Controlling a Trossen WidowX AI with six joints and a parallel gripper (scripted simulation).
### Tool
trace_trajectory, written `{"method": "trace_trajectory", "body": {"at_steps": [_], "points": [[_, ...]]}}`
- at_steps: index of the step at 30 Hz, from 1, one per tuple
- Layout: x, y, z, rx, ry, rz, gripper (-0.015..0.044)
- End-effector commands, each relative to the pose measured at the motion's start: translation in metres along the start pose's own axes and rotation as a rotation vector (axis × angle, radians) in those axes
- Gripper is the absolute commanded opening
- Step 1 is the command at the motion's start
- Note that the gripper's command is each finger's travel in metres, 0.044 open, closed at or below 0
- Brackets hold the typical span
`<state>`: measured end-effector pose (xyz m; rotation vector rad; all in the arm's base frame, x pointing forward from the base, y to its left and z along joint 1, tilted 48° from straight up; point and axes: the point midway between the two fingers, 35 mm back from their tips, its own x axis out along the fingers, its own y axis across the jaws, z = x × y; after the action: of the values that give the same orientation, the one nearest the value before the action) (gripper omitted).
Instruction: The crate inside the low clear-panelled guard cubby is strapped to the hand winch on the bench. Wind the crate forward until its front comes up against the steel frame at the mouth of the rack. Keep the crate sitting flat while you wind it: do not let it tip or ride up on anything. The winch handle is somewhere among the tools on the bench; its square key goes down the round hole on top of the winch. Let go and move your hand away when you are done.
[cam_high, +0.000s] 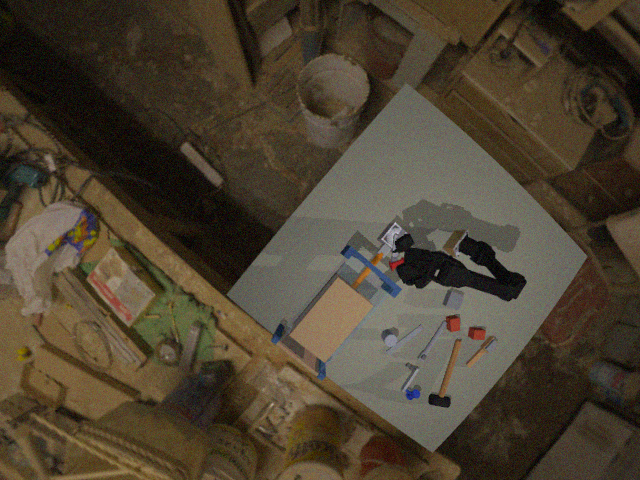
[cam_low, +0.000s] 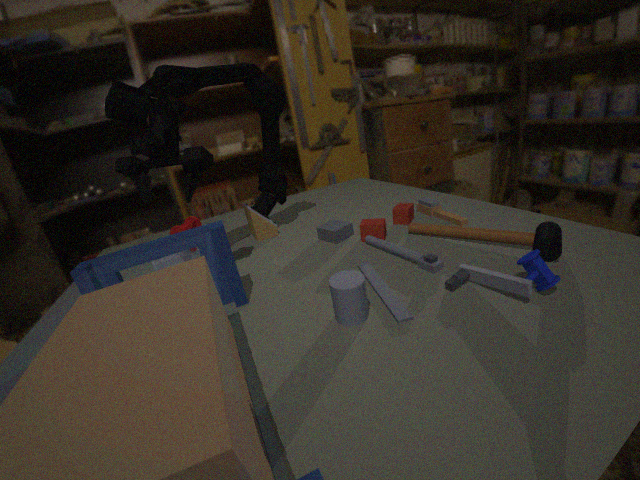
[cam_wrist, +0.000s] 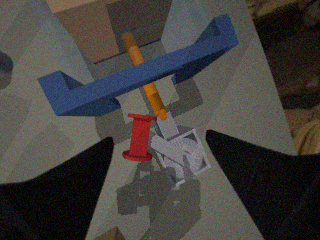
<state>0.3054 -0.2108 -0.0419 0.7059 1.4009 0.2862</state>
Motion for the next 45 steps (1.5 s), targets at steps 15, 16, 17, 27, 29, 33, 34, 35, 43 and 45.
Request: {"method": "trace_trajectory", "body": {"at_steps": [15,16,17,27,29,33,34,35,43,45], "points": [[0.011,0.014,0.0,0.214,-0.06,0.016,0.044],[0.013,0.015,-0.001,0.214,-0.06,0.016,0.044],[0.015,0.015,-0.001,0.214,-0.06,0.016,0.044],[0.03,0.016,-0.006,0.214,-0.06,0.015,0.044],[0.033,0.016,-0.007,0.214,-0.06,0.015,0.044],[0.04,0.017,-0.009,0.214,-0.06,0.015,0.044],[0.041,0.017,-0.01,0.214,-0.059,0.015,0.044],[0.043,0.017,-0.01,0.214,-0.059,0.015,0.044],[0.055,0.019,-0.015,0.214,-0.059,0.015,0.044],[0.058,0.019,-0.017,0.214,-0.059,0.015,0.044]]}}
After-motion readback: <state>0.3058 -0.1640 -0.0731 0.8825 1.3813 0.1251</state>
